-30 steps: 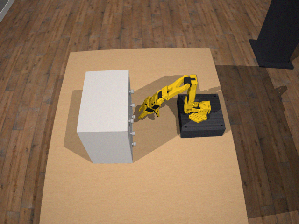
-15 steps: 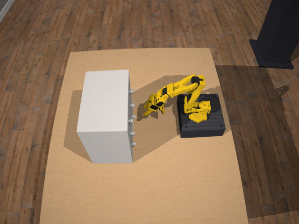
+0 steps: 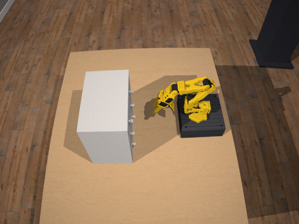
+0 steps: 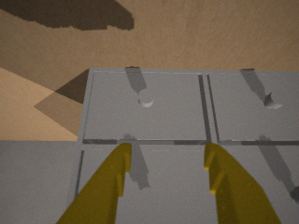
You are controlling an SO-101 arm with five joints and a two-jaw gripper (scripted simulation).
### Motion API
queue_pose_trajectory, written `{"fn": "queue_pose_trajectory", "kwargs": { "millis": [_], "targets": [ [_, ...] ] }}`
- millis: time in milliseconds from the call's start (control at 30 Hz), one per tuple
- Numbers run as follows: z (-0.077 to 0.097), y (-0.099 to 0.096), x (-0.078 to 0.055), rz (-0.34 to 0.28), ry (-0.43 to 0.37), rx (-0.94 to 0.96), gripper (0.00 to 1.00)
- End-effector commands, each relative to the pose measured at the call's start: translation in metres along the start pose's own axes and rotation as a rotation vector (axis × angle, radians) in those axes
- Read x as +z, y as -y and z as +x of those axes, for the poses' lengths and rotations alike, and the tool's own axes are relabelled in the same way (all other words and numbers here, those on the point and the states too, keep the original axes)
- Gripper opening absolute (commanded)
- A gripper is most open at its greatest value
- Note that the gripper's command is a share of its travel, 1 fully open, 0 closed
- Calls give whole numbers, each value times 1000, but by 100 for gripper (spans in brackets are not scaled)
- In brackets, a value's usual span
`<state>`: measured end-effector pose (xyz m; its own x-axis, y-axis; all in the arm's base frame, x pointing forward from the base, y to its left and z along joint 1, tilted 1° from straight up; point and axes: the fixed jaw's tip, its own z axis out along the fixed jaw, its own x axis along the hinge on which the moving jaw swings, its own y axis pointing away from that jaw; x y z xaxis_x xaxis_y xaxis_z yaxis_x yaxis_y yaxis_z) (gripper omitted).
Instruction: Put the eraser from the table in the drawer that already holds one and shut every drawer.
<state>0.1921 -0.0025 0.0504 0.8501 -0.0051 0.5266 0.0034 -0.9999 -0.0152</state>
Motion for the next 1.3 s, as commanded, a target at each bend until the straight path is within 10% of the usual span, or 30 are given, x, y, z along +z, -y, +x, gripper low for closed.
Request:
{"fn": "queue_pose_trajectory", "kwargs": {
  "millis": [0,1267],
  "targets": [
    [-11,2,-15,7,9,3,21],
    [-32,2,-28,8,39,3,21]
  ]
}}
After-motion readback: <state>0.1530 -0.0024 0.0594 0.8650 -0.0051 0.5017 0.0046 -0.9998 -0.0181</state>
